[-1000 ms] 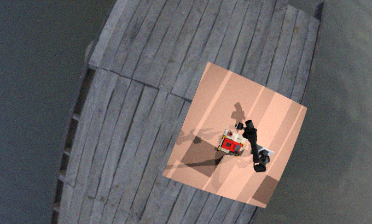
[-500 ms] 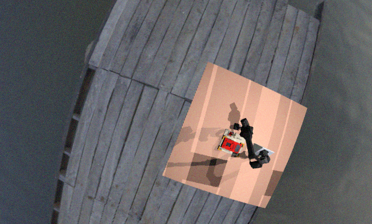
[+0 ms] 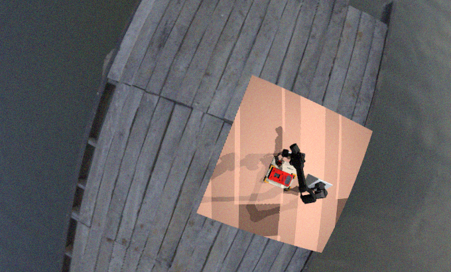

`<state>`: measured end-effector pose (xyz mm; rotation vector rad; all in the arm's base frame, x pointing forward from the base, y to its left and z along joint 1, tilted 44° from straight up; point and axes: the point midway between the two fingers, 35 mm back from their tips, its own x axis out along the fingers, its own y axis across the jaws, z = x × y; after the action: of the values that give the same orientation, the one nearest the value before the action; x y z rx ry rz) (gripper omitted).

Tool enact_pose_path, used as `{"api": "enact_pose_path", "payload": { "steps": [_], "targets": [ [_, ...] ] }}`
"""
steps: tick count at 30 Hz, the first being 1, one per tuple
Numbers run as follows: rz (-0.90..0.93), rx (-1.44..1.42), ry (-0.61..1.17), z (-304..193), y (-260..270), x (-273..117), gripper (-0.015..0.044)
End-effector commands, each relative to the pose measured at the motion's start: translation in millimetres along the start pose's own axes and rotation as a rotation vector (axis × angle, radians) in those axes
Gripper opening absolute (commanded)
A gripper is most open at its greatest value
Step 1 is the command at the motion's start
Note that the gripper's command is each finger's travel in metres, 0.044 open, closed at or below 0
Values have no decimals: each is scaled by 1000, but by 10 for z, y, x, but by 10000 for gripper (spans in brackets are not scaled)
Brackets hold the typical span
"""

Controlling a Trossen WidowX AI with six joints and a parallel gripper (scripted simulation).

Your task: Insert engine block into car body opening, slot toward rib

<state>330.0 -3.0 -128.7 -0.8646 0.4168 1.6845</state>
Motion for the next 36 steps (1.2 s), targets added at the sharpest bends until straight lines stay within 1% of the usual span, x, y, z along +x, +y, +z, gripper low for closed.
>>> {"api": "enact_pose_path", "payload": {
  "steps": [1,17,25,32,36],
  "targets": [
    [1,8,-7,9,20,71,440],
    [1,8,-8,18,29,307,440],
    [1,8,-8,18,29,307,230],
    [1,8,-8,18,29,307,183],
    [1,8,-7,15,23,263,78]
  ]
}}
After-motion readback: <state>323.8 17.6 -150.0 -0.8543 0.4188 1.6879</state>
